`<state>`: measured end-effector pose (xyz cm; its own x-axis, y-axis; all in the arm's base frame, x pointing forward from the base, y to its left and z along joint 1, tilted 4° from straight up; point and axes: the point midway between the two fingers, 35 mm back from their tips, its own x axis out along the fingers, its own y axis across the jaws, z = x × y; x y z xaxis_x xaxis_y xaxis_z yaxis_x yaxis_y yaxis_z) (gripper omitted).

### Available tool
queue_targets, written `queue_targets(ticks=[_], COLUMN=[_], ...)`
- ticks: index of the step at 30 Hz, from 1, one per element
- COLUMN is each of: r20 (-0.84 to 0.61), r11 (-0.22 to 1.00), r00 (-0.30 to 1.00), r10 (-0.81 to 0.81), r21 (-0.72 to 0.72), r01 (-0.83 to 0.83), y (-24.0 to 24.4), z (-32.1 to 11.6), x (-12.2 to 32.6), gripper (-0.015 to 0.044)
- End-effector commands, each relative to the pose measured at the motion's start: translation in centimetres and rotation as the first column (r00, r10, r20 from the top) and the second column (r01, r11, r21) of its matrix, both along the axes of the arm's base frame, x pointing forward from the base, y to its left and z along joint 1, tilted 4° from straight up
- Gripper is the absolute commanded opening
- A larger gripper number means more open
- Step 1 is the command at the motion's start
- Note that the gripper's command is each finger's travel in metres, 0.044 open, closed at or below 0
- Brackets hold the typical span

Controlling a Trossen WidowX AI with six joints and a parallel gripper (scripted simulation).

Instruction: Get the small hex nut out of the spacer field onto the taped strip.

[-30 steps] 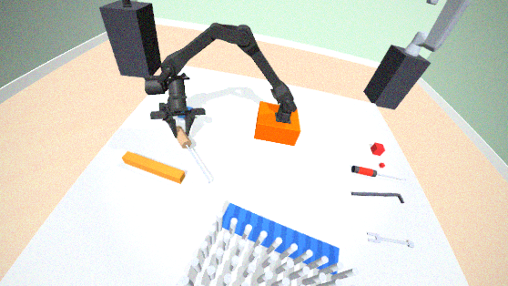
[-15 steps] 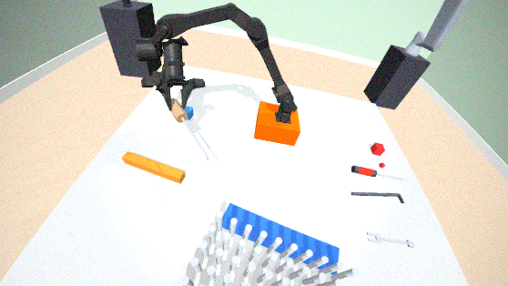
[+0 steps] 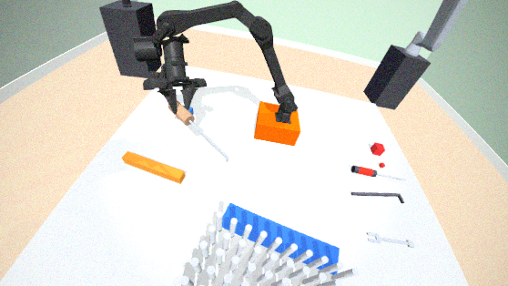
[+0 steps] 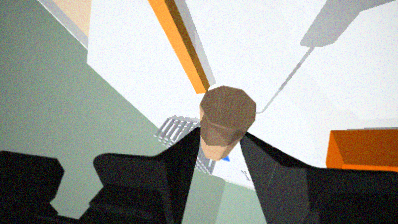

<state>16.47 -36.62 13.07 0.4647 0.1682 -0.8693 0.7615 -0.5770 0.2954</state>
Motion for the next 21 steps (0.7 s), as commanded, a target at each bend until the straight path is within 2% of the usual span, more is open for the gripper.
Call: queue_targets(ticks=[1,12,21], r20=[-0.012,-0.091,-0.18], r11=[0.988,0.869,0.7], r00=[0.99,0.889,0.742], r10=[0.142,0.449,0.646], r21=[-0.066,-0.185,-0.25], r01=[-0.143,-0.458,-0.669], y=[1.2,4.3,6.9], z=[0.2,0.3,0.5], x=[1.6,4.6,6.5], gripper=[0.0,0.0,0.0])
